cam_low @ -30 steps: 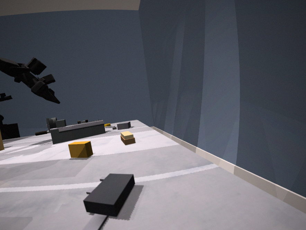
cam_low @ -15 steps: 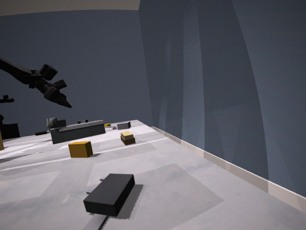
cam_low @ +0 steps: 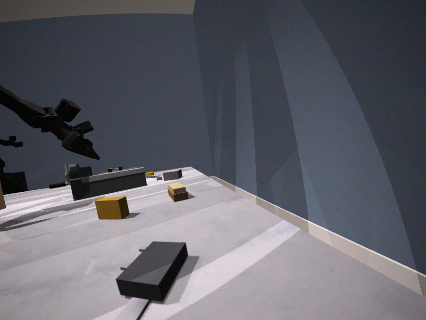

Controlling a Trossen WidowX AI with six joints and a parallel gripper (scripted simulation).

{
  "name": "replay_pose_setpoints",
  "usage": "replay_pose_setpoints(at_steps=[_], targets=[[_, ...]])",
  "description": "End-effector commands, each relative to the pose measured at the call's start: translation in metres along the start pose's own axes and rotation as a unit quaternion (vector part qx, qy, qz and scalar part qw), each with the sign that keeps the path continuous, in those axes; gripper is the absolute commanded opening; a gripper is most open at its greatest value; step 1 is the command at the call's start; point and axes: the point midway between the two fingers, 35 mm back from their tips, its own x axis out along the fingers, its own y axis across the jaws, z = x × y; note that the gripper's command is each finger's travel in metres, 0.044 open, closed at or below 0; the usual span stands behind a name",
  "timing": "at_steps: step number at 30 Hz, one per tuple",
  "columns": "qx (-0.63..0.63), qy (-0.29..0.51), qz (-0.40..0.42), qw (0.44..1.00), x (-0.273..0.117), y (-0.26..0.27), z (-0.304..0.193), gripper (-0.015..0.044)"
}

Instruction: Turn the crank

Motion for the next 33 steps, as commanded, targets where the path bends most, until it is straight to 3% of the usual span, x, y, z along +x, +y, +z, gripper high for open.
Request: replay_pose_setpoints(at_steps=[1,7,17,33], targets=[[-0.001,-0.002,0.003,1.000,0.000,0.001,0.000,0.0440],[-0.001,-0.002,0.003,1.000,-0.004,0.001,0.004,0.0440],[0.000,0.000,0.002,1.000,-0.046,-0.003,0.041,0.0440],[-0.030,-0.018,0.055,0.998,-0.107,-0.016,-0.018,0.0440]])
